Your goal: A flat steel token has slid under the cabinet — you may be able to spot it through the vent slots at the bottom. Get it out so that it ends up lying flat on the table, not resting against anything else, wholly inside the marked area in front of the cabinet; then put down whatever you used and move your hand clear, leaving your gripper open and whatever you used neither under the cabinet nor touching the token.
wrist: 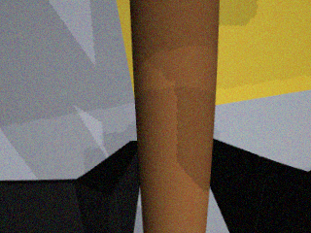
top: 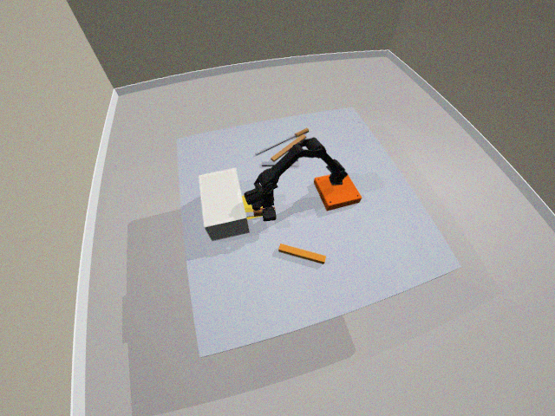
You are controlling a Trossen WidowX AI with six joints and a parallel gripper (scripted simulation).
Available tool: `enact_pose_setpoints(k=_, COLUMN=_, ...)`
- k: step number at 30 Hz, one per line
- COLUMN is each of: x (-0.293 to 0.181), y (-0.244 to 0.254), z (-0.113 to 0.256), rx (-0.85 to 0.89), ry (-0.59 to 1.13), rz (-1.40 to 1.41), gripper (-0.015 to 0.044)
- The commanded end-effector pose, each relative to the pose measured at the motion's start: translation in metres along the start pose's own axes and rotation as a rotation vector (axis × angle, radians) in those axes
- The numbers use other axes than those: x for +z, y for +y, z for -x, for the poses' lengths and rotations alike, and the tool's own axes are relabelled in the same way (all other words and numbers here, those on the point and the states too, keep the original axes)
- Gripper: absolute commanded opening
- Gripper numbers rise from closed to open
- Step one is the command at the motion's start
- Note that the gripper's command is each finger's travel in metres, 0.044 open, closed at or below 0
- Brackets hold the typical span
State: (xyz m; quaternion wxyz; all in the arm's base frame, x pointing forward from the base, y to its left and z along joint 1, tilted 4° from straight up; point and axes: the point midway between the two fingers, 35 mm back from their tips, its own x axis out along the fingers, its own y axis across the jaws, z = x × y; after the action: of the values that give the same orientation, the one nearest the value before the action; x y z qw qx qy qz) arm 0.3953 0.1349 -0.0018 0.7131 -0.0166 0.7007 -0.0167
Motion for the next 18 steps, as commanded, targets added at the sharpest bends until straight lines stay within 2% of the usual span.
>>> enact_pose_setpoints(k=1, x=-0.001, y=-0.009, z=-0.001, rx=-0.007, ry=0.003, rz=-0.005, gripper=0.0)
enact_pose_setpoints(k=18, x=-0.001, y=-0.028, z=-0.001, rx=-0.009, ry=0.003, rz=-0.005, gripper=0.0)
